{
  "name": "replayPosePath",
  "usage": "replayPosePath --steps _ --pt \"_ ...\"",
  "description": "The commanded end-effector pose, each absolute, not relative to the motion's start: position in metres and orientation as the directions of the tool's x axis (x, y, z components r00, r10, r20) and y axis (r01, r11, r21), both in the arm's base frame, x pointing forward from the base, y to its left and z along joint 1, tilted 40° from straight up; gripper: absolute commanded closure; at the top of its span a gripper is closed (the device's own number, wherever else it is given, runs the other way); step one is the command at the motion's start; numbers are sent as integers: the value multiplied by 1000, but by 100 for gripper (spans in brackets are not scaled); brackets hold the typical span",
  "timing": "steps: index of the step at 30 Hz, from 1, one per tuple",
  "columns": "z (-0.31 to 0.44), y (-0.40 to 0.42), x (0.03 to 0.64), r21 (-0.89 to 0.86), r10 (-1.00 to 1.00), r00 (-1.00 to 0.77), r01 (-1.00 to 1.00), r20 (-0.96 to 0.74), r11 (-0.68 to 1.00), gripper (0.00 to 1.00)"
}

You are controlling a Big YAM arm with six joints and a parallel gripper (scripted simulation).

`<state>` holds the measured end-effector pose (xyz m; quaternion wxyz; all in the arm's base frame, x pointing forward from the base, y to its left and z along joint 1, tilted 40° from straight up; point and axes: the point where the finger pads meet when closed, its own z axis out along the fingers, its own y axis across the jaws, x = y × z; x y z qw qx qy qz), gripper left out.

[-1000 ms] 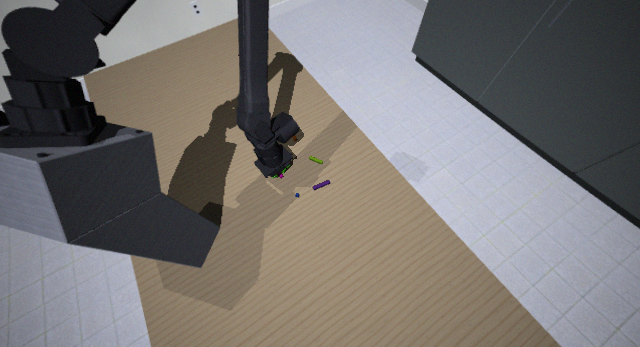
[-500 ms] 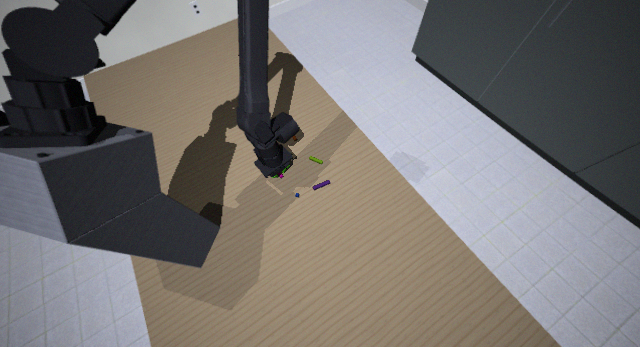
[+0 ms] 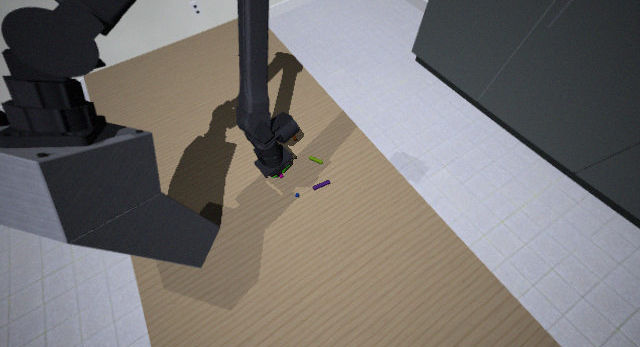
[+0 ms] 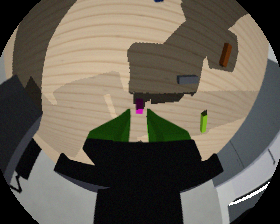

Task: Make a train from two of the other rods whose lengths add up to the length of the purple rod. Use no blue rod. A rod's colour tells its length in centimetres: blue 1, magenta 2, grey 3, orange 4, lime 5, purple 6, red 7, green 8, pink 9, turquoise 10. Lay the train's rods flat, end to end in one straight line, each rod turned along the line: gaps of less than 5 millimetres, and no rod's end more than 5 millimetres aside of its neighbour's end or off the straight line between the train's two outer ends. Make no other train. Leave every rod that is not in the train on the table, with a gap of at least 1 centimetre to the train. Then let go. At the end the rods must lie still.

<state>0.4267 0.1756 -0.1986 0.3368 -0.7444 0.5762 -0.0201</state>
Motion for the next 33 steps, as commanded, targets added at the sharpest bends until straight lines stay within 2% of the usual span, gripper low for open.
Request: replayPosePath --steps 1,33 --pt "-203 166 430 -529 -876 327 -842 -355 -100 76" --pt "-205 163 426 -513 -878 319 -852 -358 -100 76"
